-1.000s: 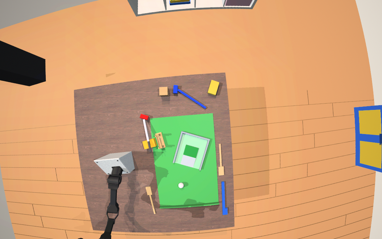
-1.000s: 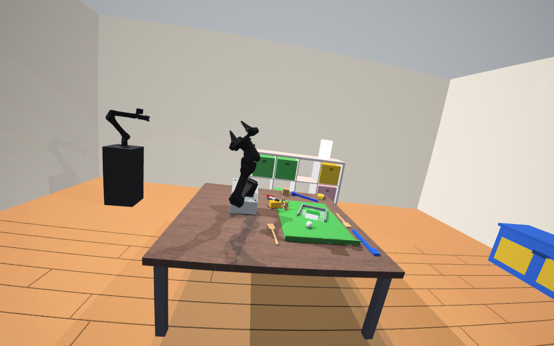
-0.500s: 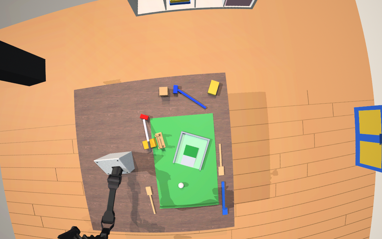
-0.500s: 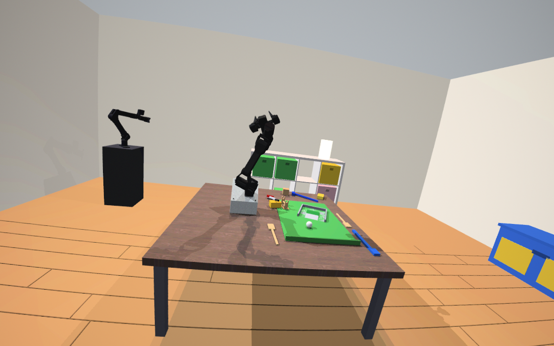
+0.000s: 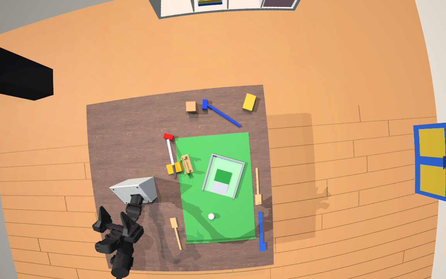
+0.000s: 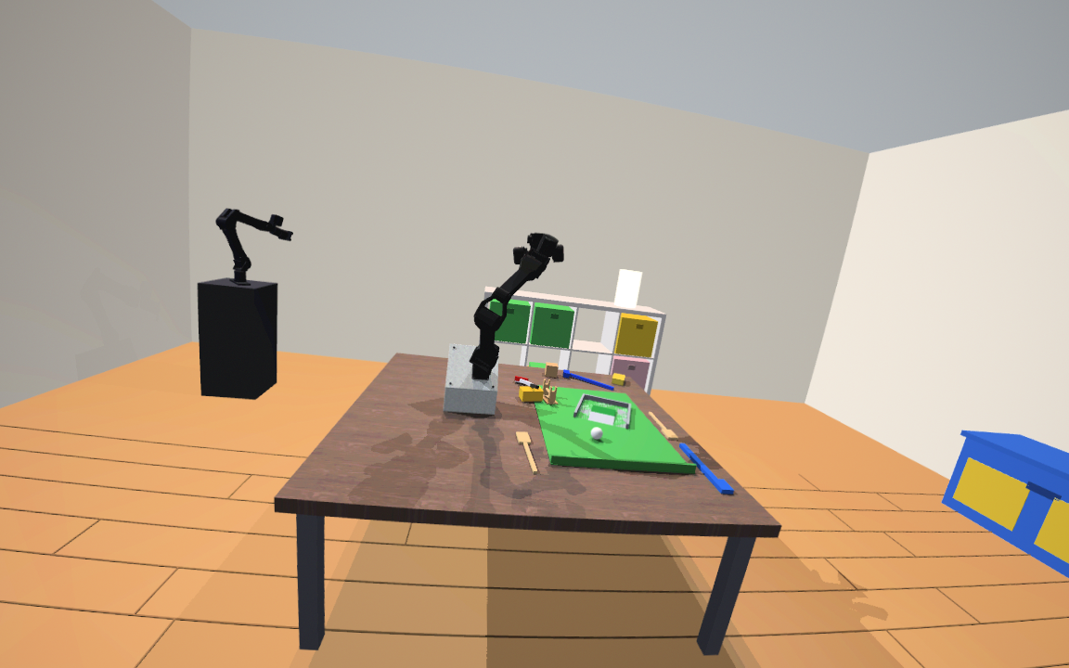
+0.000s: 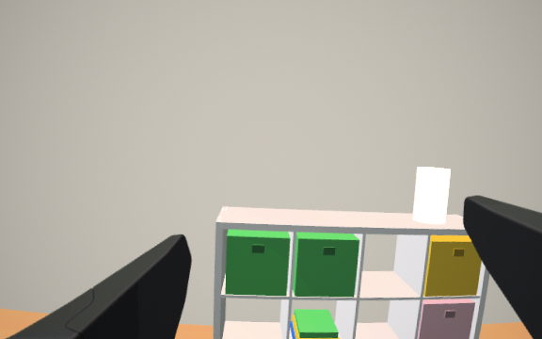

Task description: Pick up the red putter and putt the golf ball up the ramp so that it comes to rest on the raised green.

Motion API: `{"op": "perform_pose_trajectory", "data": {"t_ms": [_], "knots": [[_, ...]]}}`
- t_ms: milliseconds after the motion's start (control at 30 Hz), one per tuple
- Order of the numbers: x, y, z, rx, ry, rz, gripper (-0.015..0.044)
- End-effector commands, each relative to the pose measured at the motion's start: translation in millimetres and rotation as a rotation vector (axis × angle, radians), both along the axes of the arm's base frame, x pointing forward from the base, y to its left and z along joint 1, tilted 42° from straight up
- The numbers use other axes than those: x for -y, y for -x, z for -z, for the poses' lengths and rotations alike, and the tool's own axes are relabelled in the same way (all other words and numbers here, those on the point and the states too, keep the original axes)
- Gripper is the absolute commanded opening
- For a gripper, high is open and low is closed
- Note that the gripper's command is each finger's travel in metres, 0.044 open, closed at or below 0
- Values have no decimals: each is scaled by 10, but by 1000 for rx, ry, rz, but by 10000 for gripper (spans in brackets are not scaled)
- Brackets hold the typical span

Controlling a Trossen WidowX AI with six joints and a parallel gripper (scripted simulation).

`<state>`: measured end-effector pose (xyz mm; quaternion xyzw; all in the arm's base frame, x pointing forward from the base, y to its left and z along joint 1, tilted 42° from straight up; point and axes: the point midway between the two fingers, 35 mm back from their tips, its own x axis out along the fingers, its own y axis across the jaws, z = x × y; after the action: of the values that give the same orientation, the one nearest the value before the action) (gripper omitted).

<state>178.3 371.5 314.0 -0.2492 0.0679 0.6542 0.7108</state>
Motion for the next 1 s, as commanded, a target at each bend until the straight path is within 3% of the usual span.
{"op": "perform_pose_trajectory", "data": {"t_ms": [0, 433, 733, 967], "knots": [[-53, -283, 591, -32, 163, 73, 440], [377, -885, 2706, -113, 799, 251, 440], [1223, -864, 3964, -154, 1295, 251, 440], [2096, -607, 4689, -181, 1709, 144, 440]]}}
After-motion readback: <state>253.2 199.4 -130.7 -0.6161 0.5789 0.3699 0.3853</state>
